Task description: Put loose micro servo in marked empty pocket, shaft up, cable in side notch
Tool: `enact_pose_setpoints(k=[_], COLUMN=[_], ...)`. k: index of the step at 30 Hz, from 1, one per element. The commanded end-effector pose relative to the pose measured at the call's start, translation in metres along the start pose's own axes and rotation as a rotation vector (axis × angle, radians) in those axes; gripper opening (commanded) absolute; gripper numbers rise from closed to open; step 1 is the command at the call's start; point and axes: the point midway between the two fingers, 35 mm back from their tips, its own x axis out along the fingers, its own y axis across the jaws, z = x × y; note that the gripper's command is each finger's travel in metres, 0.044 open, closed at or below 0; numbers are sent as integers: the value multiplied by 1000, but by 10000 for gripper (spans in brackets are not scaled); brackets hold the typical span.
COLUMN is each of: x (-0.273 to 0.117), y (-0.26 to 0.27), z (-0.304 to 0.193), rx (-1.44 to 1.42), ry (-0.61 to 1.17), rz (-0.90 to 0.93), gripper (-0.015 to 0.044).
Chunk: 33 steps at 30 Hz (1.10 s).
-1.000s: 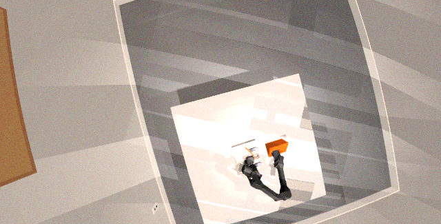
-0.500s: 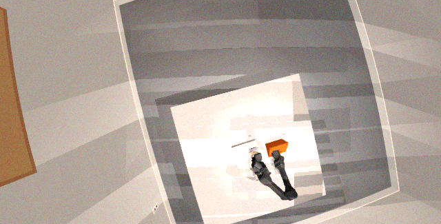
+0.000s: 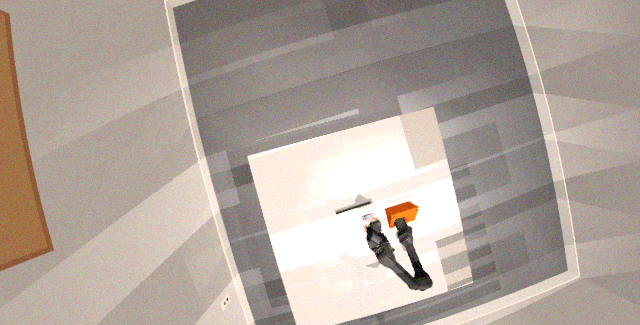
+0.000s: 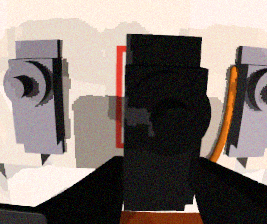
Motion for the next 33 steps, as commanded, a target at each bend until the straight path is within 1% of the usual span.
enact_pose_setpoints(k=[1, 16, 33], x=[7, 10, 24], y=[0, 0, 0], z=[1, 1, 1], rx=[4, 4, 4], ry=[-4, -4, -4], rz=[0, 1, 1], gripper=[0, 0, 0])
